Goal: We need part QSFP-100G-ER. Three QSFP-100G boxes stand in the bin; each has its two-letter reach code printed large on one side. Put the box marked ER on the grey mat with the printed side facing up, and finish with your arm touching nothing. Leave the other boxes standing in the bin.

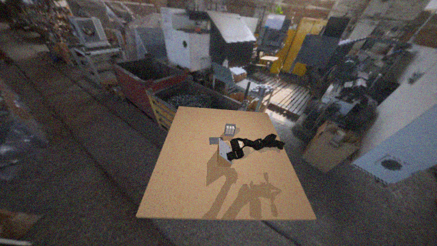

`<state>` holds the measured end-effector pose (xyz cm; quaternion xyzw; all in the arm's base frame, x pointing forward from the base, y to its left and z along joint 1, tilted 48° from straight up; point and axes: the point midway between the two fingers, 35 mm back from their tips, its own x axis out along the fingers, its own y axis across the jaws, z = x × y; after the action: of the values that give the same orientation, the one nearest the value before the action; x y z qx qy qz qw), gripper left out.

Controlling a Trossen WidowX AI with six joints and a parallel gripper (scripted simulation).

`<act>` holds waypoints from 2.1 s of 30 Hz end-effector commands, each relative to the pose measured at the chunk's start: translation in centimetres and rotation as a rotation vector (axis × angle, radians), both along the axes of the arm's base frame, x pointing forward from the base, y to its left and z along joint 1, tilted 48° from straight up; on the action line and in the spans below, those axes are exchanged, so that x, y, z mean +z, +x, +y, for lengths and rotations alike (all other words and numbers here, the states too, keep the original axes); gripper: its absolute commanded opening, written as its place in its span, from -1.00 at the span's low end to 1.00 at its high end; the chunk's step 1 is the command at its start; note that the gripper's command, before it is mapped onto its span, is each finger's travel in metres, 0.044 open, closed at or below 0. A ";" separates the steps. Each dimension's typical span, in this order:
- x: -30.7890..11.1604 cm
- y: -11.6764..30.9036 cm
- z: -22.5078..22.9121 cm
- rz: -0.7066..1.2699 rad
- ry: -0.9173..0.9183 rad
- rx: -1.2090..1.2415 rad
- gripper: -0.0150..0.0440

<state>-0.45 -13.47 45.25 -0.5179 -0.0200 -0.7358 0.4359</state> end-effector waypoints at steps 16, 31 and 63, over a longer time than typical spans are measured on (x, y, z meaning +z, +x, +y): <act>-3.5 5.7 -6.4 -0.083 0.299 0.308 -0.49; -7.3 11.9 -8.7 -0.096 0.529 0.514 -0.49; -17.4 25.4 -5.7 0.092 0.997 0.728 -0.49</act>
<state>23.69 -19.96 28.82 -0.2506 0.1542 -0.4533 0.8414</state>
